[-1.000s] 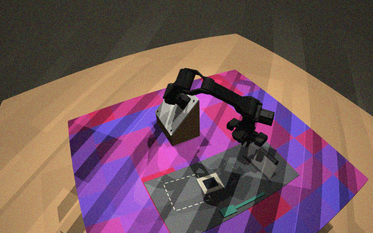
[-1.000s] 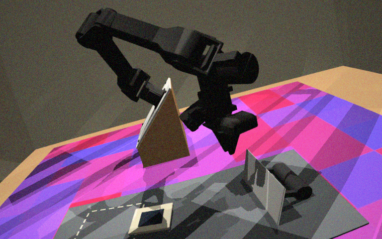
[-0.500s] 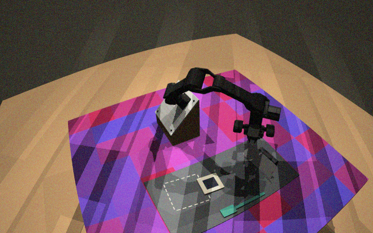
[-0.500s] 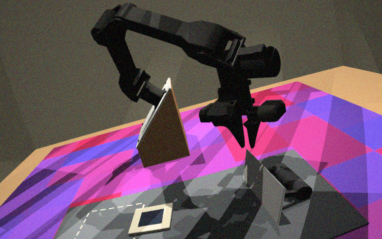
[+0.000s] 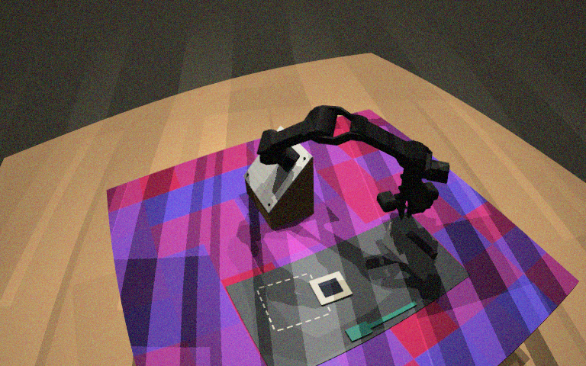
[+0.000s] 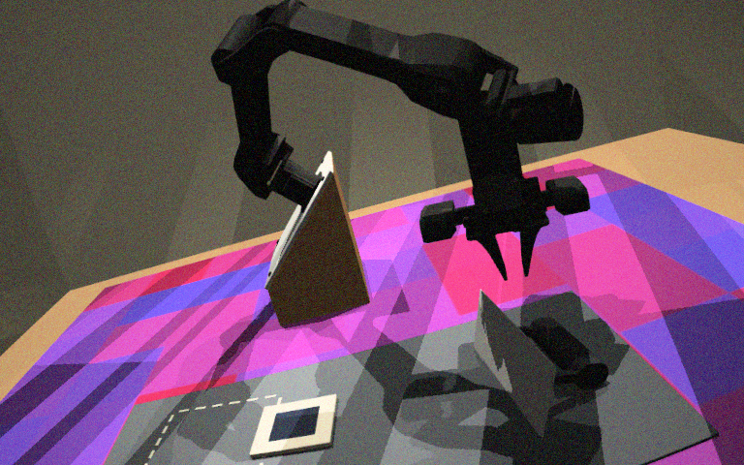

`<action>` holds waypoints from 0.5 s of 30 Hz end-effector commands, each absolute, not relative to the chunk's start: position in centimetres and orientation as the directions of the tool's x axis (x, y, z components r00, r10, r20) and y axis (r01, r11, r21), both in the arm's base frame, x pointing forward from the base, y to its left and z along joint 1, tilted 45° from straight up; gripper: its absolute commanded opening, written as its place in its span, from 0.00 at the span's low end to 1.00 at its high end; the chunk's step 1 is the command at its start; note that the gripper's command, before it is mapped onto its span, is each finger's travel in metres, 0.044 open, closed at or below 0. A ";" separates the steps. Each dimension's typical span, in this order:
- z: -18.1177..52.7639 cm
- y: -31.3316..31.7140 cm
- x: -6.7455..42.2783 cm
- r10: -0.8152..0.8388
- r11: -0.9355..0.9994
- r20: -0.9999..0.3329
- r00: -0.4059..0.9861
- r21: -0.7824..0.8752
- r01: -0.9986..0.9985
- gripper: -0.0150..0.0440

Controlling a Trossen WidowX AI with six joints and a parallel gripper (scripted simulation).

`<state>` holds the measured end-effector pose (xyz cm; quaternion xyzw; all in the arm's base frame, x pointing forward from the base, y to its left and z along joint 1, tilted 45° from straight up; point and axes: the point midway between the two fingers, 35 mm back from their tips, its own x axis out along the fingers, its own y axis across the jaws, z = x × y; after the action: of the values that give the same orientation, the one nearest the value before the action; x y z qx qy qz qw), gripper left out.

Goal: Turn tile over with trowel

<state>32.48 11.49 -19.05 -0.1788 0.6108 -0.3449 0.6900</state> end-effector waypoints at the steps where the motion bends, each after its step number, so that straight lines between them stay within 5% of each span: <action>1: -19.8 12.2 32.3 -0.692 0.716 -0.721 0.015 -0.685 0.136 0.42; 7: -21.0 13.2 31.8 -0.693 0.720 -0.721 0.014 -0.693 -0.045 0.42; 15: -20.9 12.8 31.9 -0.693 0.720 -0.721 0.014 -0.693 -0.050 0.42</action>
<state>31.84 12.98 -20.93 -0.2804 0.6560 -0.2494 0.6549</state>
